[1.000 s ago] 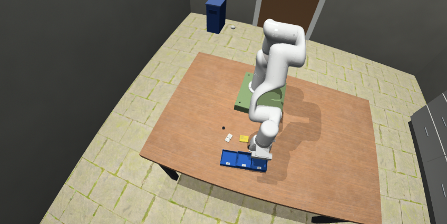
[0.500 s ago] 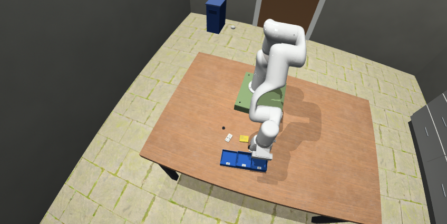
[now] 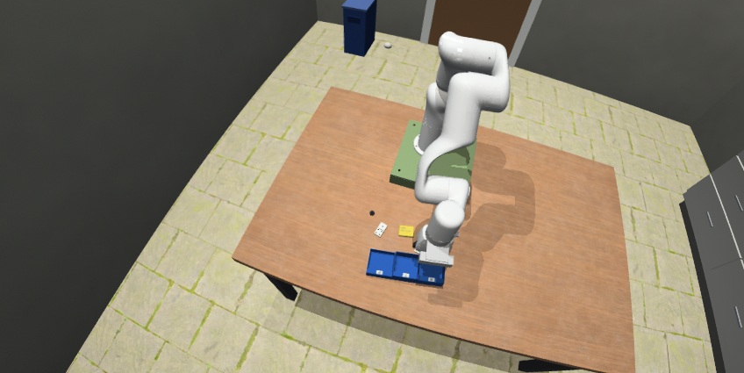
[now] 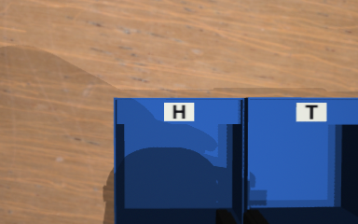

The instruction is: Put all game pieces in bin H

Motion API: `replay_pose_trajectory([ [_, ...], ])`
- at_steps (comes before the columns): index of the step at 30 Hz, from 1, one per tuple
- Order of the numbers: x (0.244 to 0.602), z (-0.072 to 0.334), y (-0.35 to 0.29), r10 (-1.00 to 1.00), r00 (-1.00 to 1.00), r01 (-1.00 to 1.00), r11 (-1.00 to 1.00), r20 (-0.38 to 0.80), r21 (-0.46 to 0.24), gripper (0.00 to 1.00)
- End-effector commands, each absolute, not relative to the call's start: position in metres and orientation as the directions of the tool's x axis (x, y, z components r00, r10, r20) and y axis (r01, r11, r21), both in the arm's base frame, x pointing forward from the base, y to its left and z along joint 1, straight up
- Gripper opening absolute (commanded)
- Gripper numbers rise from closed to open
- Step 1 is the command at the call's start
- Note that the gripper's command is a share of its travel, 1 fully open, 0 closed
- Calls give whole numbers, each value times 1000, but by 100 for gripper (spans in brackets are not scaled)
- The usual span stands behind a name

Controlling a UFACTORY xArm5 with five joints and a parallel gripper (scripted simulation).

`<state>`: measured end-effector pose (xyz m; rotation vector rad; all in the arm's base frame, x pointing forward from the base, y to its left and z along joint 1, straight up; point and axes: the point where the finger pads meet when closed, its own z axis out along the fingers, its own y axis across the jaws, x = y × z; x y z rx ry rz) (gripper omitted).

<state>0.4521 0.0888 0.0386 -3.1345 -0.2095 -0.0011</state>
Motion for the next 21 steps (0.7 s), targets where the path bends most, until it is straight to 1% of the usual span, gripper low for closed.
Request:
replay_pose_trajectory([
  [1,454,40,89,133,991,133,-991,5,2,9],
  [17,454,40,89,133,991,133,-991,5,2,9],
  [21,453,73,89,133,991,133,-991,5,2,9],
])
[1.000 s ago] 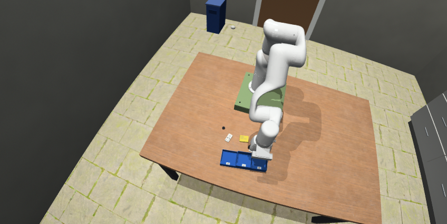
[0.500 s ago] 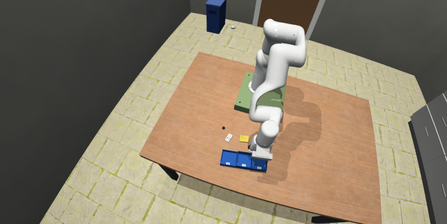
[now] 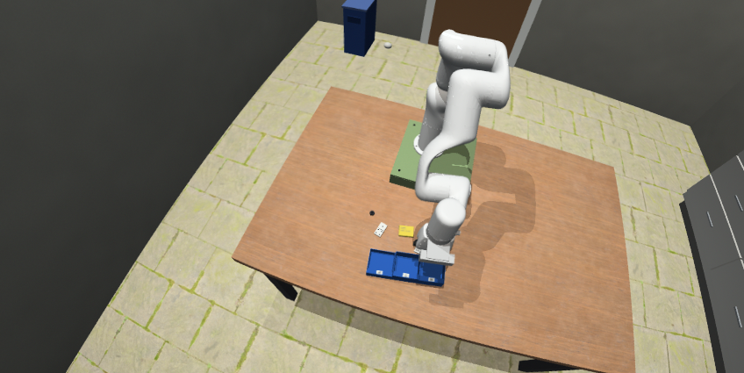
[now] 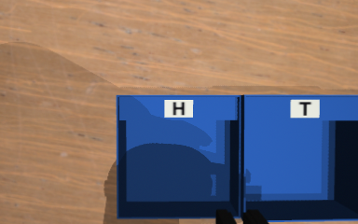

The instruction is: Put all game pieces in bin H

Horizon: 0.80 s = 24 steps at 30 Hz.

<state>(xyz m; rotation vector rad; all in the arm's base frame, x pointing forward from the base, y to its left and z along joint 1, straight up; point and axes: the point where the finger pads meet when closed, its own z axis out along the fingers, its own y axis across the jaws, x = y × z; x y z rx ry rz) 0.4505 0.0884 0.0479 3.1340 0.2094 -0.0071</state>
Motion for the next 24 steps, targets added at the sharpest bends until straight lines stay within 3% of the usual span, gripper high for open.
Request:
replay_pose_trajectory([
  [1,453,73,89,133,991,133,-991,5,2,9],
  [13,453,165,89,133,991,133,-991,5,2,9],
  [23,453,165,89,133,991,133,-991,5,2,9],
  [24,451,160,83,83,997,83,-997,5,1,42],
])
